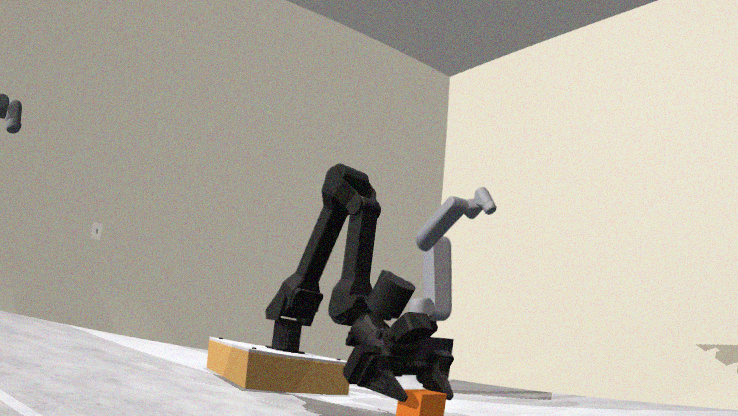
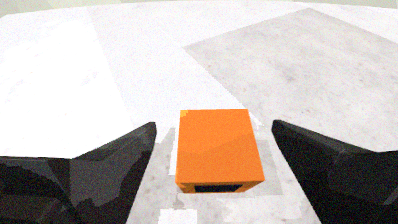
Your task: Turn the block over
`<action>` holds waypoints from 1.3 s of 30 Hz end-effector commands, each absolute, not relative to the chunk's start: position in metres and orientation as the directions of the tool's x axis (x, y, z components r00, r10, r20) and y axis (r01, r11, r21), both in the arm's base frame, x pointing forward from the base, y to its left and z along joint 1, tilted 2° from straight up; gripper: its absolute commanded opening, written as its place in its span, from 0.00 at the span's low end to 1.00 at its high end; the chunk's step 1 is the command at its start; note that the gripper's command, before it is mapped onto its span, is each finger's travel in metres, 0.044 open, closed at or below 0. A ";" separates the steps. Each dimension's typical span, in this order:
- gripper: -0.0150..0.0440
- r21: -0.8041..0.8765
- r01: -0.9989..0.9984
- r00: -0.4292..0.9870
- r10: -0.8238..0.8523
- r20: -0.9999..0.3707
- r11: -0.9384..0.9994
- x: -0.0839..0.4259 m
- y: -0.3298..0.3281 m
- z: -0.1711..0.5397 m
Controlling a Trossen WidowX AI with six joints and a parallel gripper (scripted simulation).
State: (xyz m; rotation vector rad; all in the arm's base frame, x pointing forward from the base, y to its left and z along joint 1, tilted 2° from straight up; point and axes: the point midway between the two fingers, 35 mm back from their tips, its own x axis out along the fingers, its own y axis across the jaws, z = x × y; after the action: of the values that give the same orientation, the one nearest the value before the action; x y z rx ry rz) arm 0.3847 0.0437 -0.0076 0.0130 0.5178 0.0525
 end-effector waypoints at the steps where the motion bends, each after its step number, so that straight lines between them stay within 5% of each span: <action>1: 1.00 0.025 -0.046 0.828 0.052 -0.558 0.999 0.393 0.044 -0.004; 14: 1.00 0.028 -0.045 0.517 0.047 -0.854 0.999 0.369 0.041 0.065; 32: 1.00 0.027 -0.044 0.498 0.046 -0.866 0.999 0.366 0.041 0.065; 39: 1.00 0.024 -0.046 0.324 0.038 -0.945 0.999 0.386 0.042 0.073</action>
State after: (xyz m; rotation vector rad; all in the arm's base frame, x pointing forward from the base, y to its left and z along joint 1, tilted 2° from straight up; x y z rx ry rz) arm 0.3779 0.0411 0.0691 -0.0073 1.1551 0.0518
